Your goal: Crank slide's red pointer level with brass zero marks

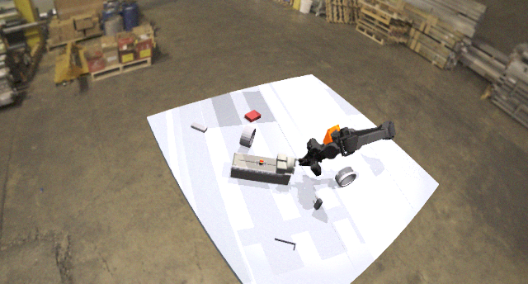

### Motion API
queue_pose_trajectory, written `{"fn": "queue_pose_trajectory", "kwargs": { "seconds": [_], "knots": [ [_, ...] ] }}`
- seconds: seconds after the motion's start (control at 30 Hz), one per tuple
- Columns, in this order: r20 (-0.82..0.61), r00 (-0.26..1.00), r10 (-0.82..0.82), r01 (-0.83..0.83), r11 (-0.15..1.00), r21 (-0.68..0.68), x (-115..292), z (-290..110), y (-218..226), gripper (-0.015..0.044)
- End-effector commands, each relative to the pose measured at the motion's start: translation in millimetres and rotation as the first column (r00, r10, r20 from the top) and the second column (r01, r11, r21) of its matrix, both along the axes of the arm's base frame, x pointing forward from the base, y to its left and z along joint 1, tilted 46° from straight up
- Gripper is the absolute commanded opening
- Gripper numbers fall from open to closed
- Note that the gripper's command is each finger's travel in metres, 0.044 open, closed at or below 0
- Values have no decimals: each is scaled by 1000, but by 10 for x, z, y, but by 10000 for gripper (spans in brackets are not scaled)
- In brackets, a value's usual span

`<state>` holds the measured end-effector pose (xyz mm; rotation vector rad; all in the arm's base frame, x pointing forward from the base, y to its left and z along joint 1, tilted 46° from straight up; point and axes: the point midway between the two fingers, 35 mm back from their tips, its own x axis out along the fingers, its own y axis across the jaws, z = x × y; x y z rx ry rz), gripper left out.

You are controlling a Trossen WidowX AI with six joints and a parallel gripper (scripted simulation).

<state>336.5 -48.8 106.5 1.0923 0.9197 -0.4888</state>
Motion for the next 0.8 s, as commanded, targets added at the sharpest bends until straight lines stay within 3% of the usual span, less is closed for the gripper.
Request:
{"fn": "queue_pose_trajectory", "kwargs": {
  "seconds": [0.0,0.77],
  "knots": [
    [24,1000,2,-2,1000,0,52,77,5,0],
    [24,1000,2,-2,1000,0,76,94,17,0]
  ]
}}
